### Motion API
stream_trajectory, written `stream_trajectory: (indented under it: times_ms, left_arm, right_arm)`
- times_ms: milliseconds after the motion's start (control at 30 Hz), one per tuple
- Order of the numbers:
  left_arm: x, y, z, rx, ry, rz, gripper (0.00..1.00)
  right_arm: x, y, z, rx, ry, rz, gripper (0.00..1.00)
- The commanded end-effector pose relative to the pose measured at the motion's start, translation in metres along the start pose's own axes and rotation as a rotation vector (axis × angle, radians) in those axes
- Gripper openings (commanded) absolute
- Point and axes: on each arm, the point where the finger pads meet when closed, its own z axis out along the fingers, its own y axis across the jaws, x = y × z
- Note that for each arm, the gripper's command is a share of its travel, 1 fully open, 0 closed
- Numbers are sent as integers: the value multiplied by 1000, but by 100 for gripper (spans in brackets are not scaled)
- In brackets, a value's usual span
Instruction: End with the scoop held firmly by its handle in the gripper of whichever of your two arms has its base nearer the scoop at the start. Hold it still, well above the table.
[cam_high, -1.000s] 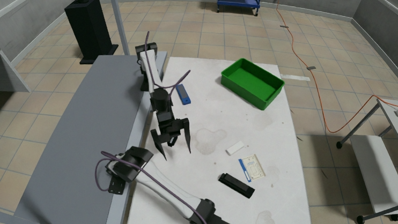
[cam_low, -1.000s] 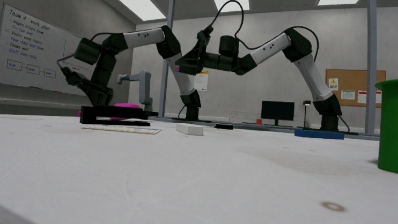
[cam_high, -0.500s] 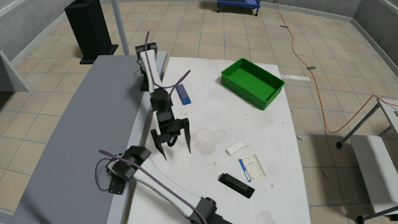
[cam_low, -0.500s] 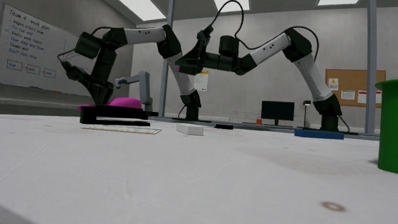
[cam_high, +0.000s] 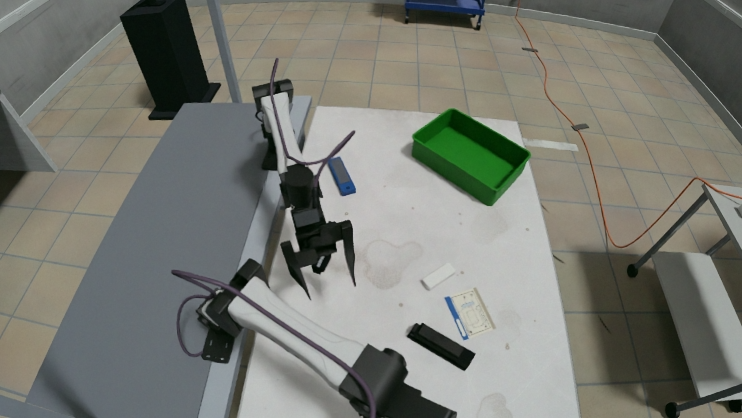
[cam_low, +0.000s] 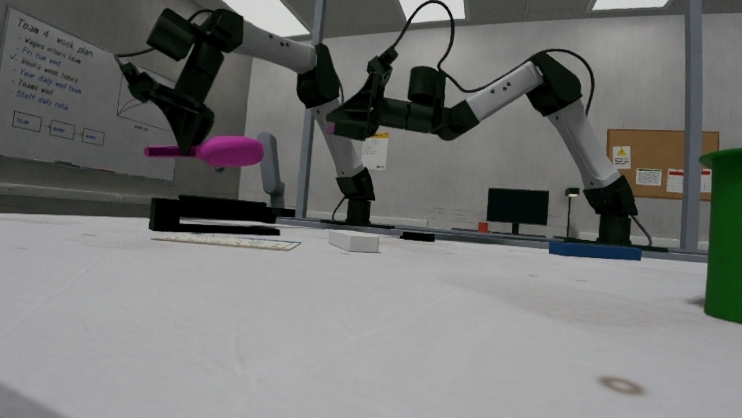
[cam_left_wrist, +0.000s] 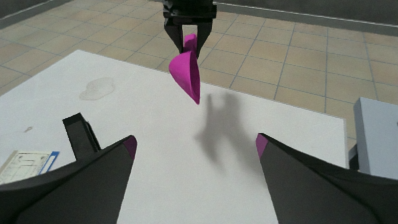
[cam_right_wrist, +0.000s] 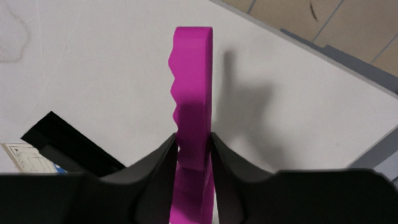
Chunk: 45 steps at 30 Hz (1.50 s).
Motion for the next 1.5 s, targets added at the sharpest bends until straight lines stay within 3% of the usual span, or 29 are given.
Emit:
stream_trajectory:
  times_ms: [0,200,233,1467]
  left_arm:
    - [-26,5,3,-11,-52,-10,100]
    - [-18,5,1,-11,-36,-11,100]
    - [-18,5,1,-11,-36,-11,100]
    - [-18,5,1,-11,-36,-11,100]
  right_arm:
    - [8,-7,7,32,52,-9,0]
    - [8,-7,7,32,52,-9,0]
    - [5,-7,-4,16,32,-4,0]
    - [4,-6,-1,18,24,-3,0]
